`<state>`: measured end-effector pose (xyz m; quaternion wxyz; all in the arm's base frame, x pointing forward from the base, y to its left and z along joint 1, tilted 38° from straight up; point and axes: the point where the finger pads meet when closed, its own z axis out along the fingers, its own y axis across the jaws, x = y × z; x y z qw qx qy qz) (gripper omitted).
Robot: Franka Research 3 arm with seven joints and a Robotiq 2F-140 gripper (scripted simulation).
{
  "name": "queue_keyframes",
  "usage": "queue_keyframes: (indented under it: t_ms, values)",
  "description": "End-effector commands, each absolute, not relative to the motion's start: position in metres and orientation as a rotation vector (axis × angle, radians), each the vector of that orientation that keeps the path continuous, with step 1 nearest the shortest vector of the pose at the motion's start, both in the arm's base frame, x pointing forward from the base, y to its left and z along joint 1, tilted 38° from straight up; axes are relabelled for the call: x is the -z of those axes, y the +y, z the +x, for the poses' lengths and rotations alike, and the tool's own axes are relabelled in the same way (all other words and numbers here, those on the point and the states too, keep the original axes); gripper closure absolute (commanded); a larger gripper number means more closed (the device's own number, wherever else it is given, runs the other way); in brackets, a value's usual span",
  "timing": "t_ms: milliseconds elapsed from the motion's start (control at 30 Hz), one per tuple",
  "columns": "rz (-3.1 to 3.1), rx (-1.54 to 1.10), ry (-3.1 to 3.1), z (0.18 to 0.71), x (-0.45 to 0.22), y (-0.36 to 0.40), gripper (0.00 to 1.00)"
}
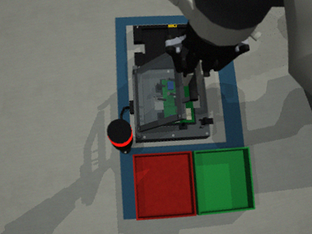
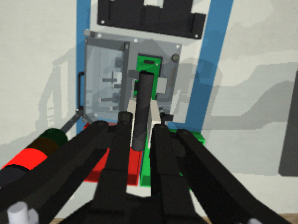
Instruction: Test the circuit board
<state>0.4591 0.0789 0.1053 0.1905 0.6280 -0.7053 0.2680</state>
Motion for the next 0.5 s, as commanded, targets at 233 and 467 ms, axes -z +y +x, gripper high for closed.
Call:
queue_keyframes:
  t_ms: [233,467]
  values:
    - [1.768,-0.752,-1.983,0.4591,-0.1043,0.0794,1.00]
    - [1.768,-0.752,-1.983,0.4638,-0.1078,0.0813,1.00]
